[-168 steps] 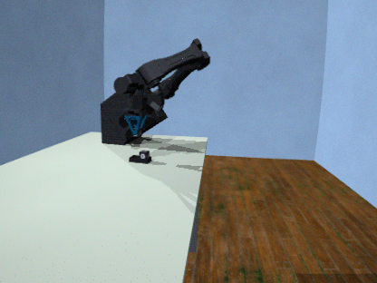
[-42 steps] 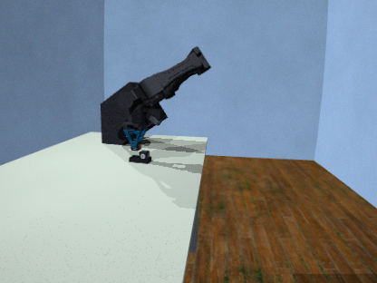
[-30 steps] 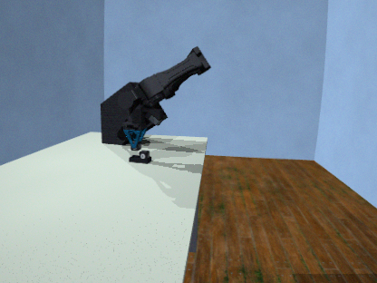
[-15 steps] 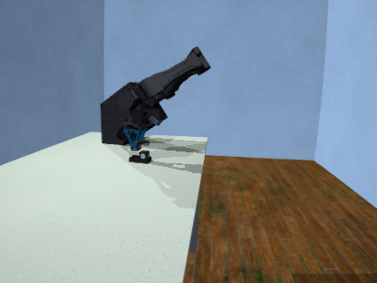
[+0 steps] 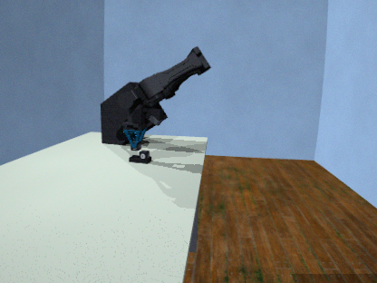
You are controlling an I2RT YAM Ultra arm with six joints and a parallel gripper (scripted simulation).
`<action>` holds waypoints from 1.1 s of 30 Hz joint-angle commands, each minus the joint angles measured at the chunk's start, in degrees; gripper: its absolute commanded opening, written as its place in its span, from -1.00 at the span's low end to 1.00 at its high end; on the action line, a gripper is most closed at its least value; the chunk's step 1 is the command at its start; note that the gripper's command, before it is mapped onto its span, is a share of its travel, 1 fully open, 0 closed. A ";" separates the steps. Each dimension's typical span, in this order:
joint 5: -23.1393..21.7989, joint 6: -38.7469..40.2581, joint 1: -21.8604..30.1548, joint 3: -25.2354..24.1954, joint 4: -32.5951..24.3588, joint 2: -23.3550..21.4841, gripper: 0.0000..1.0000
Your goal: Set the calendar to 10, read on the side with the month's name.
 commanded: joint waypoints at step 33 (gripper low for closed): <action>-0.20 2.64 0.94 -0.55 3.70 0.63 -0.45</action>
